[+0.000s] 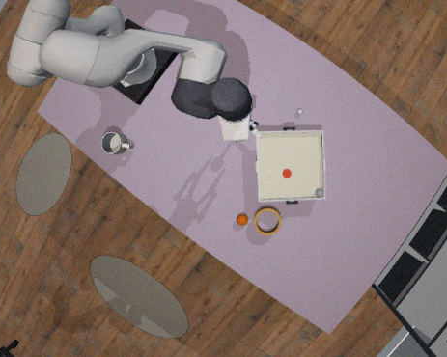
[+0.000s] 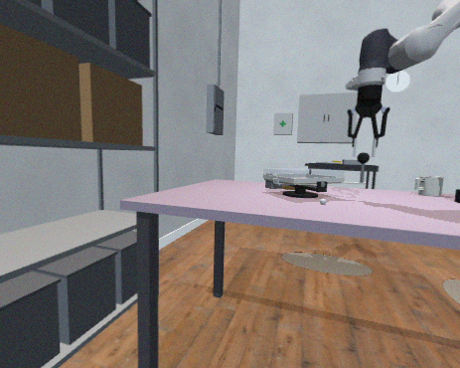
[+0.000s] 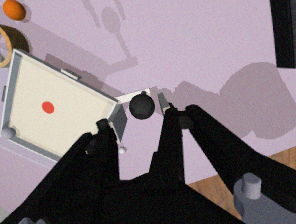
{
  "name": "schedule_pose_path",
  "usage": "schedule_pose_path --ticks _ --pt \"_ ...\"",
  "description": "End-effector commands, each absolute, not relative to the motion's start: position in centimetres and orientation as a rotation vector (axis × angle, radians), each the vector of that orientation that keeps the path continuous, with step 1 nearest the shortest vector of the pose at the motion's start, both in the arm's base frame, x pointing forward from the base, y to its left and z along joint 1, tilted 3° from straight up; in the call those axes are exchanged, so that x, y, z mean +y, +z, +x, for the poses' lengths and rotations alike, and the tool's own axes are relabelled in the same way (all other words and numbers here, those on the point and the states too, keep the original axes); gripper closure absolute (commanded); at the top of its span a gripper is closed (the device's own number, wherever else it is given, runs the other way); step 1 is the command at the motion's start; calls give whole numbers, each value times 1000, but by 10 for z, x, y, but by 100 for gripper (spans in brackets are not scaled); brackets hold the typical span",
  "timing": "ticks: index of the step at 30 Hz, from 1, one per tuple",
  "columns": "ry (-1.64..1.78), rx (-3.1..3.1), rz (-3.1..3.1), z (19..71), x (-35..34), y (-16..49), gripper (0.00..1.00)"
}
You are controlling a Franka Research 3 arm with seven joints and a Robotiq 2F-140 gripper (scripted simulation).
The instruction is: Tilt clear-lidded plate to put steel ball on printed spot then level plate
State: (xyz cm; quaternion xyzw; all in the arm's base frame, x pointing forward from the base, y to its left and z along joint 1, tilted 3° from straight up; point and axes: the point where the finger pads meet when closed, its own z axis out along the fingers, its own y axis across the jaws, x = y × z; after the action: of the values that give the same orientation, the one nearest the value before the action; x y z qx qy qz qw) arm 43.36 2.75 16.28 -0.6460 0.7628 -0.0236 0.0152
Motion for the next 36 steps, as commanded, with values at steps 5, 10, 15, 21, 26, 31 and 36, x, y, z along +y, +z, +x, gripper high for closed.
schedule_pose_path --ticks 5,10,15,21,26,31,36 --pt "-71 2368 -2015 433 29 162 64" --pt "-71 2368 -2015 433 29 162 64" --pt "-71 2368 -2015 433 29 162 64" --pt "-71 2368 -2015 433 29 162 64" --pt "-71 2368 -2015 434 29 161 64" --pt "-71 2368 -2015 434 29 160 64" --pt "-71 2368 -2015 434 29 158 64"
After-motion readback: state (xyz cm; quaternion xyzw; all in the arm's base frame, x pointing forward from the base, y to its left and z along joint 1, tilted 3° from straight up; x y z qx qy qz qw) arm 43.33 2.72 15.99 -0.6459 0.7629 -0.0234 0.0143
